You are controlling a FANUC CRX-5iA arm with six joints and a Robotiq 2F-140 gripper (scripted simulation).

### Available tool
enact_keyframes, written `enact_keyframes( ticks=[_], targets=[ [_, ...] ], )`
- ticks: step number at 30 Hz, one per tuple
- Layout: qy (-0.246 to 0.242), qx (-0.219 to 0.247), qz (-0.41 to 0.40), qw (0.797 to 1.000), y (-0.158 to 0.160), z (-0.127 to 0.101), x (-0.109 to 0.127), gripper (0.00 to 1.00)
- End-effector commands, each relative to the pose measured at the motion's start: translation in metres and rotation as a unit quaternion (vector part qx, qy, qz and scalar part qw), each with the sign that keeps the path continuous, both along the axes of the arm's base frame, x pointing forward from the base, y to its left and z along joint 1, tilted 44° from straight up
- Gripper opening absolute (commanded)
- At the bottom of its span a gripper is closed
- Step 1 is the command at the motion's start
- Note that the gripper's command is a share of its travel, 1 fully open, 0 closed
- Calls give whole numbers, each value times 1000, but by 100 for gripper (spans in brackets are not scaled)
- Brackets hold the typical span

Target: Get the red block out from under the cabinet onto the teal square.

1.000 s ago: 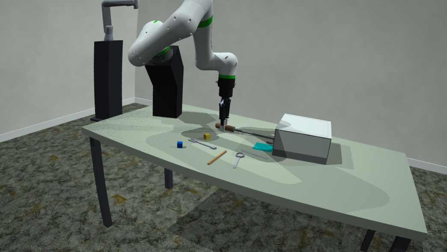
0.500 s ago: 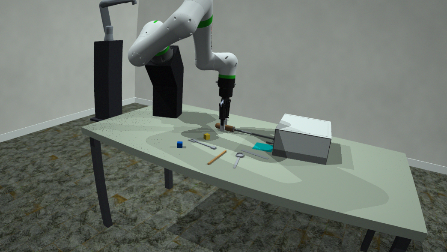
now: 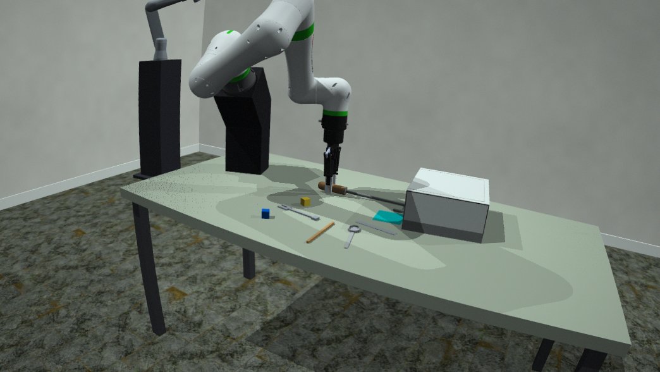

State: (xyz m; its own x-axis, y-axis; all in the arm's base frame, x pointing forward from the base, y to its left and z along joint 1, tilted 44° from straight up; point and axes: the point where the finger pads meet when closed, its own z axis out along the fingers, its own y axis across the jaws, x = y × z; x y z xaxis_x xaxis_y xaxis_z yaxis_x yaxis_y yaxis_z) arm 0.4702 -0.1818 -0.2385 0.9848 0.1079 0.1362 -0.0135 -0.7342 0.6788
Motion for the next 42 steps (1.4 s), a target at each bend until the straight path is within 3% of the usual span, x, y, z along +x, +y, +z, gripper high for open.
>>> enact_keyframes(
  ticks=[1, 20, 42],
  targets=[
    [0, 0, 0, 1000, 0, 0, 1, 0],
    [0, 0, 0, 1000, 2, 2, 14, 0],
    [0, 0, 0, 1000, 7, 8, 59, 0]
  ],
)
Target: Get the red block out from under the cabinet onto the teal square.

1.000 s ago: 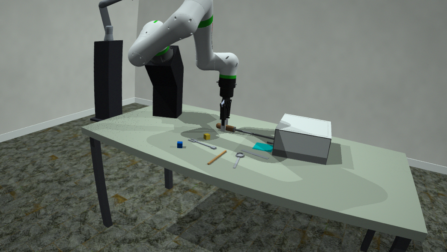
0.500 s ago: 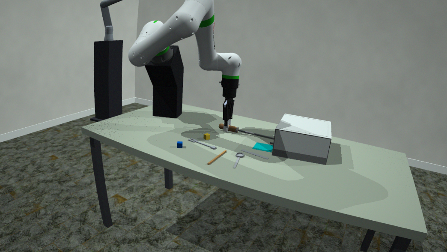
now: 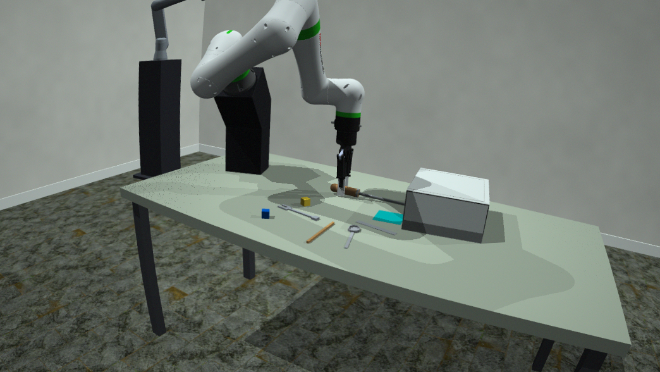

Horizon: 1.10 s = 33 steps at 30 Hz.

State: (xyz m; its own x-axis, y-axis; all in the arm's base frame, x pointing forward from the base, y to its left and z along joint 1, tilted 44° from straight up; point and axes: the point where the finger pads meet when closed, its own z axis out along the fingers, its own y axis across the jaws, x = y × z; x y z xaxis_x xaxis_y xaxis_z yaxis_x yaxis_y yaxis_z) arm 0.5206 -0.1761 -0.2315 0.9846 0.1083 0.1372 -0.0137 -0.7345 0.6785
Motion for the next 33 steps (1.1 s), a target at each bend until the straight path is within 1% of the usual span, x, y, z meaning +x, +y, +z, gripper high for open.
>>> enact_keyframes(
  ticks=[1, 10, 12, 27, 29, 33],
  targets=[
    [0, 0, 0, 1000, 1, 1, 11, 0],
    [0, 0, 0, 1000, 4, 5, 38, 0],
    [0, 0, 0, 1000, 4, 5, 38, 0],
    [0, 0, 0, 1000, 9, 11, 84, 0],
    [0, 0, 0, 1000, 9, 11, 84, 0],
    [0, 0, 0, 1000, 11, 13, 95, 0]
  ],
)
